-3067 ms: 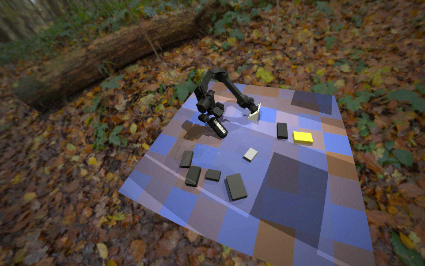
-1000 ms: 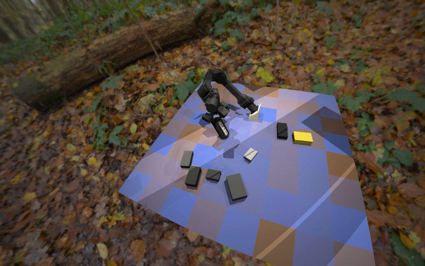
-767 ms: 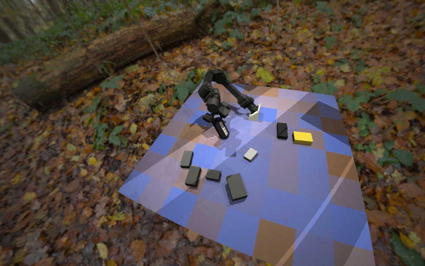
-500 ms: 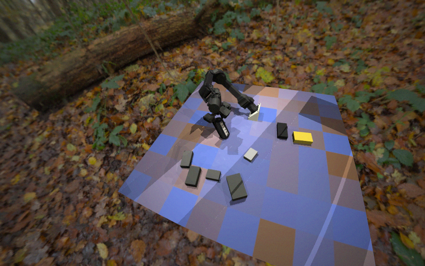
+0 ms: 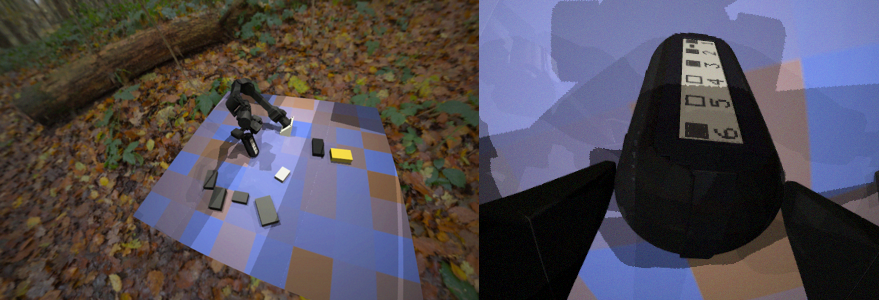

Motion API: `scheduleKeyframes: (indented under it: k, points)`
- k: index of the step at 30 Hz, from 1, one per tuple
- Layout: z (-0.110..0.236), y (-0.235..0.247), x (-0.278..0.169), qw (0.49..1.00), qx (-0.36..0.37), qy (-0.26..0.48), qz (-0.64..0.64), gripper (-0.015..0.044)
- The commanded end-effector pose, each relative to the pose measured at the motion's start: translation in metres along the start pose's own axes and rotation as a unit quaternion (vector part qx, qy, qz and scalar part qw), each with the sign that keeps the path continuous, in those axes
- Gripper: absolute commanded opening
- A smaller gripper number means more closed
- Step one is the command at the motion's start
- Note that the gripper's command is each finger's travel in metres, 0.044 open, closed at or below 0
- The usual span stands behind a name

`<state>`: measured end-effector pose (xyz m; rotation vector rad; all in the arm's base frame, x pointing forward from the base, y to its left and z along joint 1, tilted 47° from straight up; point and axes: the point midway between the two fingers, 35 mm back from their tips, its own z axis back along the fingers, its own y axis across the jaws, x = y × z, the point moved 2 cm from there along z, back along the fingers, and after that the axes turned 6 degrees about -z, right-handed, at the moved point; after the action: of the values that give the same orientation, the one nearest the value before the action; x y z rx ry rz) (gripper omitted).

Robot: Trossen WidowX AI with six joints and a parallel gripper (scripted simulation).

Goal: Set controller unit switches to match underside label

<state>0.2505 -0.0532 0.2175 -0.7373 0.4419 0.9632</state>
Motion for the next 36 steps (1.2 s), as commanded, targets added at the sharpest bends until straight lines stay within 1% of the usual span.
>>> scheduleKeyframes:
  k: [1, 36]
  points:
    - [-0.003, 0.001, 0.007, 1.0, 0.012, 0.0, -0.002, 0.0338]
    - [-0.002, 0.004, 0.035, 1.0, 0.012, -0.001, -0.002, 0.0338]
